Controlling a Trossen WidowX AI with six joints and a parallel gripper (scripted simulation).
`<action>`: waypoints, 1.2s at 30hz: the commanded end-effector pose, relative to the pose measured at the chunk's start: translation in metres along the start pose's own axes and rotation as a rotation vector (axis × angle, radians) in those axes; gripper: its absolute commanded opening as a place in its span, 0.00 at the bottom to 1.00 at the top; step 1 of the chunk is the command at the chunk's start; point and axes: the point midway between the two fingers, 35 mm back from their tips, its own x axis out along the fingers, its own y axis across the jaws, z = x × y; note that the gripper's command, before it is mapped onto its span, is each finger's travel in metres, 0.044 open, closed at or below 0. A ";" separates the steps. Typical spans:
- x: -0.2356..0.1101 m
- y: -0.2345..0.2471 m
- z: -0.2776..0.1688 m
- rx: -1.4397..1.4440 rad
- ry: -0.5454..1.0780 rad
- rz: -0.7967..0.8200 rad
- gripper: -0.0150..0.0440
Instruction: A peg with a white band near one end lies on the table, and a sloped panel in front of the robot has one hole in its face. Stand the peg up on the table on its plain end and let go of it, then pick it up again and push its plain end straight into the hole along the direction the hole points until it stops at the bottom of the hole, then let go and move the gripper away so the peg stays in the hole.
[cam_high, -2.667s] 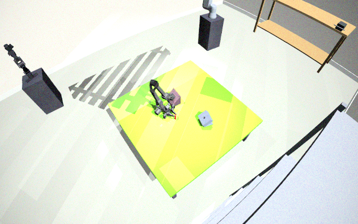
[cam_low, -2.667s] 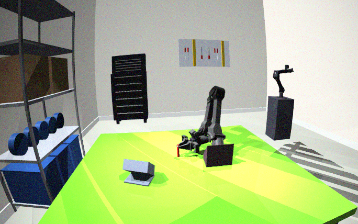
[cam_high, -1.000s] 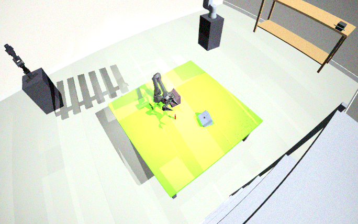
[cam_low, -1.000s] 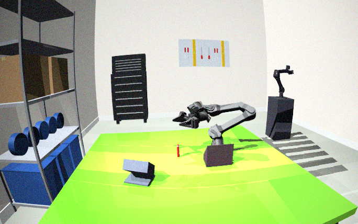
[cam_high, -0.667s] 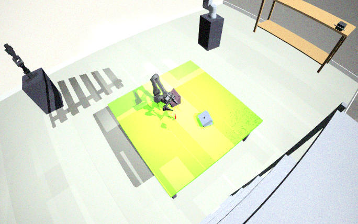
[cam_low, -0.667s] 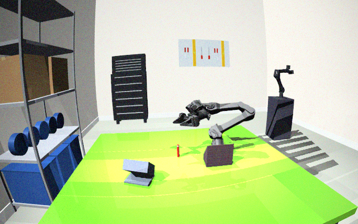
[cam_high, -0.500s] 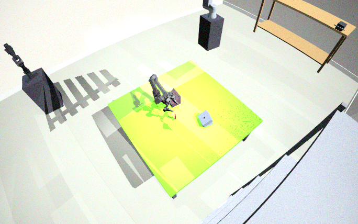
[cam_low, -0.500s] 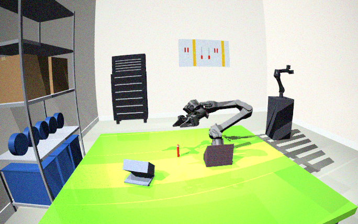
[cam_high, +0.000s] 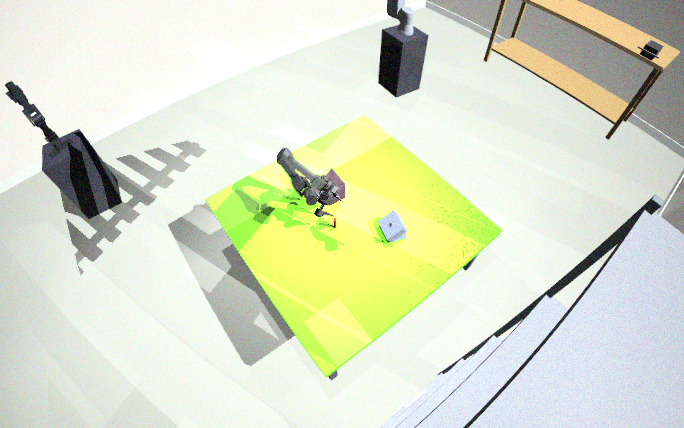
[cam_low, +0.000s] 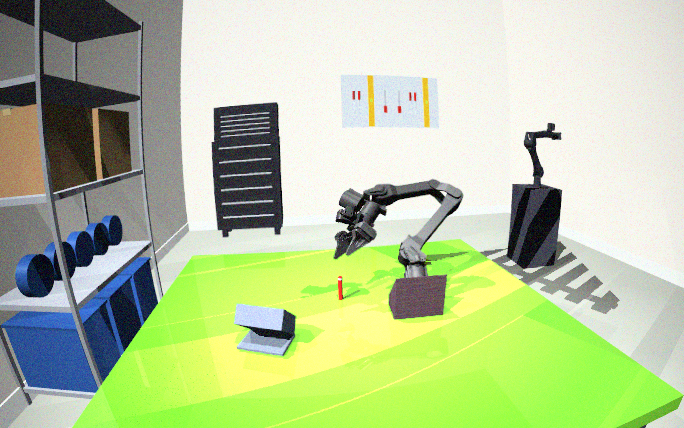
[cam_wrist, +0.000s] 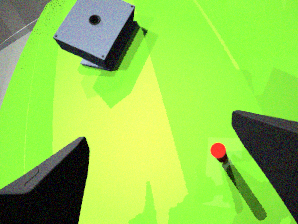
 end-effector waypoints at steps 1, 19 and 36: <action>0.005 -0.002 -0.006 0.032 0.141 -0.013 1.00; 0.019 -0.015 -0.010 -0.032 0.651 -0.233 1.00; 0.022 -0.022 0.001 -0.128 0.801 -0.403 1.00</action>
